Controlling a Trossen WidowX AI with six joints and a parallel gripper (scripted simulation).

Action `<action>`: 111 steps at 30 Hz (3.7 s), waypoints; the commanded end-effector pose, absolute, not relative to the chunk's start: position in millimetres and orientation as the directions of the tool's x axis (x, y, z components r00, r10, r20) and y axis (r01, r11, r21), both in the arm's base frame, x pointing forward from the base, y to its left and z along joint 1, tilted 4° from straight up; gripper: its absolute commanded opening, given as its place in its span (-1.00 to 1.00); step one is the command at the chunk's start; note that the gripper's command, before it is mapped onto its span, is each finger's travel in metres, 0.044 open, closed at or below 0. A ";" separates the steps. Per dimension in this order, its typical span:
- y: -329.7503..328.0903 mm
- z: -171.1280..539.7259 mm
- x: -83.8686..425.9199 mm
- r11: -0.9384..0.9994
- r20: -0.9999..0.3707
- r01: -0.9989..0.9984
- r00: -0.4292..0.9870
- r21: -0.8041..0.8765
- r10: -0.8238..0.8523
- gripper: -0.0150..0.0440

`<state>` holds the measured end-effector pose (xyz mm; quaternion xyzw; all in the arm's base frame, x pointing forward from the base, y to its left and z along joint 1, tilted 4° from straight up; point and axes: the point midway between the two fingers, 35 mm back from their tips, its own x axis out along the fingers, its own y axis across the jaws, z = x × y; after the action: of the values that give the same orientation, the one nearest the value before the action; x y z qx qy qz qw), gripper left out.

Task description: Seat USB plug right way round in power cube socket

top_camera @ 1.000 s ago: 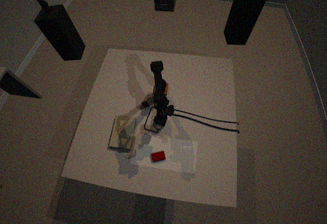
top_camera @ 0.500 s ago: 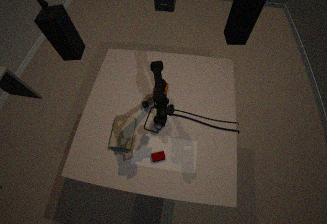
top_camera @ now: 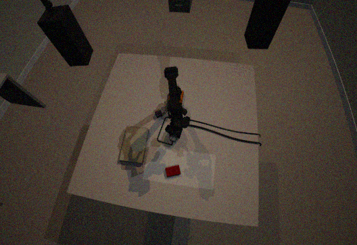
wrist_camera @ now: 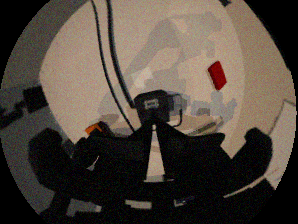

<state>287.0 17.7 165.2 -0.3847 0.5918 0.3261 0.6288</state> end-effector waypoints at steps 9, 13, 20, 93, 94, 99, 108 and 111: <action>17.7 164.7 287.0 0.727 -0.995 -0.681 0.087 -0.092 -0.045 -0.49; 17.7 164.7 287.0 0.794 -0.995 -0.601 0.087 -0.088 -0.045 -0.49; 17.7 164.7 287.0 0.891 -0.995 -0.446 0.087 -0.079 -0.045 -0.49; 17.7 164.7 287.0 0.127 -0.995 0.989 0.086 0.080 -0.045 -0.49; 17.7 164.7 287.0 0.101 -0.995 0.992 0.086 0.082 -0.045 -0.49; 17.7 164.7 287.0 -0.029 -0.995 0.996 0.086 0.088 -0.045 -0.49; 17.7 164.7 287.0 -0.257 -0.995 0.962 0.086 0.095 -0.045 -0.49; 17.7 164.7 287.0 -0.274 -0.995 0.957 0.086 0.096 -0.045 -0.49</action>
<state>287.0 17.7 165.0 0.5724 0.4014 -0.5436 0.4645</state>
